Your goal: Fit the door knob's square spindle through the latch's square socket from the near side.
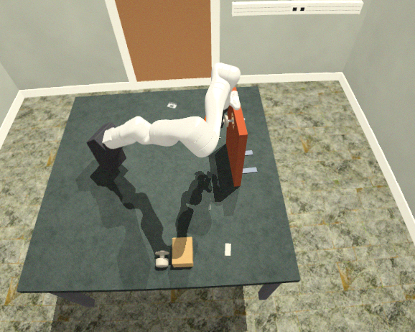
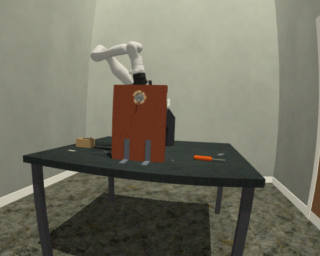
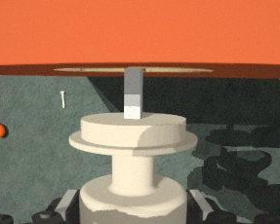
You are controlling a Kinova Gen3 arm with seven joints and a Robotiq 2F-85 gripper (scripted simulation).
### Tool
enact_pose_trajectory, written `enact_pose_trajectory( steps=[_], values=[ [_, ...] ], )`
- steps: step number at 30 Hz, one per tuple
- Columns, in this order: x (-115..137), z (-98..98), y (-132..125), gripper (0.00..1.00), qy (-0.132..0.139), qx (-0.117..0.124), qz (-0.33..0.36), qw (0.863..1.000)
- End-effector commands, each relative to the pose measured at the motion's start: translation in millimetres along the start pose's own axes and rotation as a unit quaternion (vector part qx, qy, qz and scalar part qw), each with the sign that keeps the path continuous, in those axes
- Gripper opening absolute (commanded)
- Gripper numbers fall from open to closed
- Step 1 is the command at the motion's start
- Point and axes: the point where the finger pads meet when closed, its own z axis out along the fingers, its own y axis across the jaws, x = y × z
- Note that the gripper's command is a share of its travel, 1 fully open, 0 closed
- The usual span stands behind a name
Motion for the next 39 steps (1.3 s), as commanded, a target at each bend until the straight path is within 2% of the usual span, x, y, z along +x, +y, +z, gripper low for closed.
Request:
enact_pose_trajectory(
  steps=[1, 39],
  values=[
    [0.3, -0.4, -0.5, 0.63, 0.0, 0.0, 0.0, 1.0],
    [6.3, -0.8, -0.5, 0.63, 0.0, 0.0, 0.0, 1.0]
  ],
)
